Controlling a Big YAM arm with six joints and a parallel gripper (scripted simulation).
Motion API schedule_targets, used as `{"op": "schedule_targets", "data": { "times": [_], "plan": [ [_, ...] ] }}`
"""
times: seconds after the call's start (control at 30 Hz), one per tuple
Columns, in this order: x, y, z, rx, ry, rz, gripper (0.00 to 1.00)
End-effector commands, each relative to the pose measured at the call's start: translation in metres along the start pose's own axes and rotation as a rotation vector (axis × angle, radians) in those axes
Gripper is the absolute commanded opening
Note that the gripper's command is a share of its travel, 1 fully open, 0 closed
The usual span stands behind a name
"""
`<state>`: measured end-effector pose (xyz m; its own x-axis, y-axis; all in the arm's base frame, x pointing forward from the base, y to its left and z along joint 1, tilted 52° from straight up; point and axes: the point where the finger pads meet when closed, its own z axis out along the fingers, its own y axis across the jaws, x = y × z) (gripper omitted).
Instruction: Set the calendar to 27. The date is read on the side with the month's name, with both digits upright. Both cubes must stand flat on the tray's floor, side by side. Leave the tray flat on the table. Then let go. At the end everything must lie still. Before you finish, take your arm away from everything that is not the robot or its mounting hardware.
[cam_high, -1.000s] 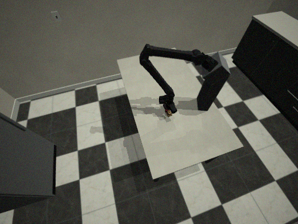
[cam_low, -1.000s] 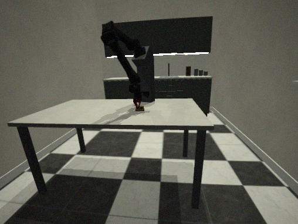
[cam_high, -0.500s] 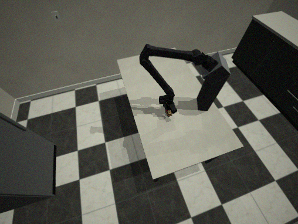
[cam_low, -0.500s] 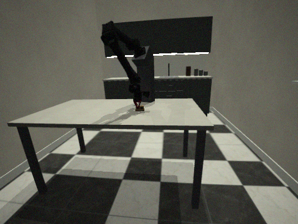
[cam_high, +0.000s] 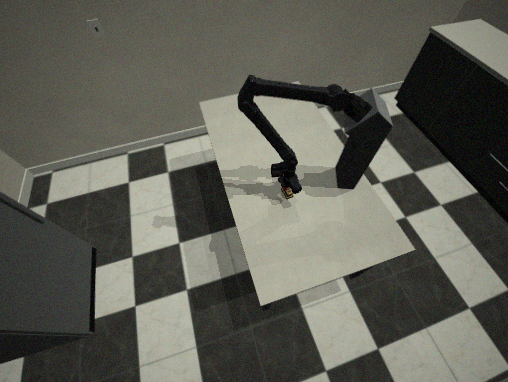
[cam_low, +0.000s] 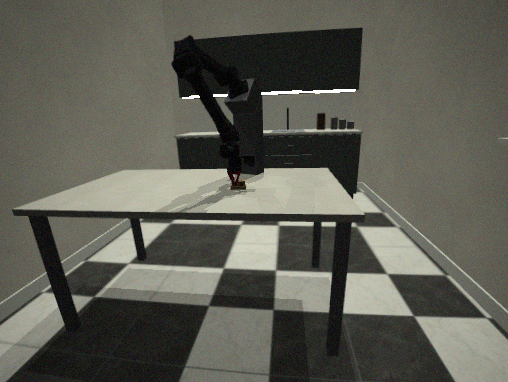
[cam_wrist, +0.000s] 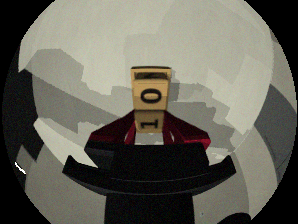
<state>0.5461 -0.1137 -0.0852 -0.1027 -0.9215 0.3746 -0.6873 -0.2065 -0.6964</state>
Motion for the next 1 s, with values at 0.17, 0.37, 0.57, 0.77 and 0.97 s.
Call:
{"op": "schedule_targets", "data": {
  "times": [0.17,0.37,0.57,0.77,0.97],
  "plan": [
    [-0.0014,0.0165,0.0006,-0.025,-0.008,-0.011,0.27],
    [-0.0014,0.0165,0.0006,-0.025,-0.008,-0.011,0.27],
    [-0.0015,0.0168,0.0004,-0.026,-0.008,-0.011,0.27],
    [-0.0021,0.0182,-0.0005,-0.028,-0.009,-0.012,0.27],
    [-0.0041,0.0235,-0.0036,-0.038,-0.013,-0.014,0.27]
  ]
}}
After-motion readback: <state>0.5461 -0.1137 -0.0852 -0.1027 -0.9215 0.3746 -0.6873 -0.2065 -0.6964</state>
